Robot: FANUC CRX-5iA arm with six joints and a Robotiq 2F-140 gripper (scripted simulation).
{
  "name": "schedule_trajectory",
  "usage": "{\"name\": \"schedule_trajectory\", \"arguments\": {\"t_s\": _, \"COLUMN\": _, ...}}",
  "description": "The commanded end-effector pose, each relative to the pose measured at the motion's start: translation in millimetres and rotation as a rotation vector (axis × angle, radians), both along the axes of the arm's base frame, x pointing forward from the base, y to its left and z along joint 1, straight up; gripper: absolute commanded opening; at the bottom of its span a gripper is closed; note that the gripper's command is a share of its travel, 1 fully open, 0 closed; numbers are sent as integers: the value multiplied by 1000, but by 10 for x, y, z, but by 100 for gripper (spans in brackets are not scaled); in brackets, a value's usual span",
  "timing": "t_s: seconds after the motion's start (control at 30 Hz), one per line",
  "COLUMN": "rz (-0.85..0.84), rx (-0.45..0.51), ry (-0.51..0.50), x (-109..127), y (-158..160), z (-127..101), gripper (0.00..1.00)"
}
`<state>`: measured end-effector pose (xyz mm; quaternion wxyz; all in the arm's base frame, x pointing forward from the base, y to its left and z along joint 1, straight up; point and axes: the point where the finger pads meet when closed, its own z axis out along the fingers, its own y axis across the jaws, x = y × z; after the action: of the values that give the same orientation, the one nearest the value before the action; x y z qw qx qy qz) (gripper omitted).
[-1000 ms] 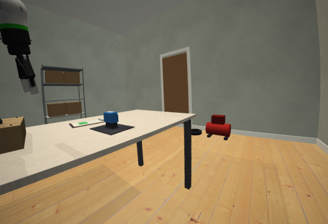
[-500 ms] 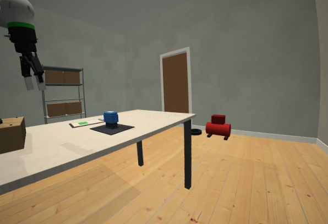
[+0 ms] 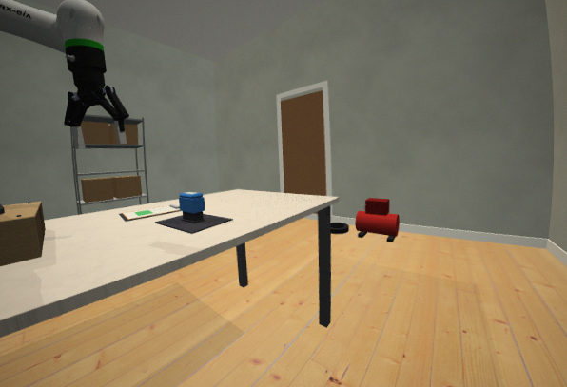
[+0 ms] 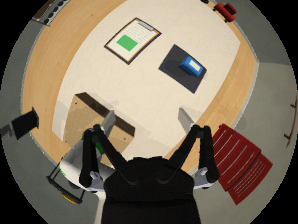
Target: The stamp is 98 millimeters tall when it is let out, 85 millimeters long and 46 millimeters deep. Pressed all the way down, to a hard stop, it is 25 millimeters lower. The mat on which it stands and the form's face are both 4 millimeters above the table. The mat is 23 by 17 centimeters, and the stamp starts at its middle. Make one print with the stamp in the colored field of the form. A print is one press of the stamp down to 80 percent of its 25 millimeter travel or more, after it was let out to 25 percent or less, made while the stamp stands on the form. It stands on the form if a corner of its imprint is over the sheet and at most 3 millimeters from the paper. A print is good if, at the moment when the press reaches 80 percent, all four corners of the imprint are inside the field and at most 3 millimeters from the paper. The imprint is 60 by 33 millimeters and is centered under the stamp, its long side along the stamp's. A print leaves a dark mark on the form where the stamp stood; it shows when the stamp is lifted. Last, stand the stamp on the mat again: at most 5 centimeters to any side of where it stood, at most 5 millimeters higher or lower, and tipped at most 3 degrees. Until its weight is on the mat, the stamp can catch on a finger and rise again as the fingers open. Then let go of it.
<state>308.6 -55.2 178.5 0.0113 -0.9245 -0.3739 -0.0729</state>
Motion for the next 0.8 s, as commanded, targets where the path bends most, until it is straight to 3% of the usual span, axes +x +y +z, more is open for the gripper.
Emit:
{"name": "schedule_trajectory", "arguments": {"t_s": 0.0, "rz": 153, "rx": -16, "ry": 18, "x": 393, "y": -53, "z": 4, "gripper": 100}}
{"name": "schedule_trajectory", "arguments": {"t_s": 0.03, "rz": 153, "rx": -16, "ry": 18, "x": 393, "y": -53, "z": 4, "gripper": 100}}
{"name": "schedule_trajectory", "arguments": {"t_s": 0.07, "rz": 235, "rx": -33, "ry": 22, "x": 609, "y": -80, "z": -25, "gripper": 100}}
{"name": "schedule_trajectory", "arguments": {"t_s": 0.13, "rz": 235, "rx": -33, "ry": 22, "x": 609, "y": -80, "z": -25, "gripper": 100}}
{"name": "schedule_trajectory", "arguments": {"t_s": 0.17, "rz": 317, "rx": -49, "ry": 26, "x": 828, "y": -111, "z": -71, "gripper": 100}}
{"name": "schedule_trajectory", "arguments": {"t_s": 0.27, "rz": 317, "rx": -49, "ry": 26, "x": 828, "y": -111, "z": -71, "gripper": 100}}
{"name": "schedule_trajectory", "arguments": {"t_s": 0.3, "rz": 398, "rx": -64, "ry": 32, "x": 1045, "y": -145, "z": -135, "gripper": 100}}
{"name": "schedule_trajectory", "arguments": {"t_s": 0.33, "rz": 398, "rx": -64, "ry": 32, "x": 1045, "y": -145, "z": -135, "gripper": 100}}
{"name": "schedule_trajectory", "arguments": {"t_s": 0.37, "rz": 477, "rx": -77, "ry": 37, "x": 1255, "y": -181, "z": -215, "gripper": 100}}
{"name": "schedule_trajectory", "arguments": {"t_s": 0.43, "rz": 477, "rx": -77, "ry": 37, "x": 1255, "y": -181, "z": -215, "gripper": 100}}
{"name": "schedule_trajectory", "arguments": {"t_s": 0.47, "rz": 554, "rx": -89, "ry": 44, "x": 1455, "y": -220, "z": -307, "gripper": 100}}
{"name": "schedule_trajectory", "arguments": {"t_s": 0.5, "rz": 554, "rx": -89, "ry": 44, "x": 1455, "y": -220, "z": -307, "gripper": 100}}
{"name": "schedule_trajectory", "arguments": {"t_s": 0.6, "rz": 693, "rx": -107, "ry": 55, "x": 1809, "y": -298, "z": -515, "gripper": 100}}
{"name": "schedule_trajectory", "arguments": {"t_s": 0.77, "rz": 809, "rx": -120, "ry": 66, "x": 2091, "y": -372, "z": -725, "gripper": 100}}
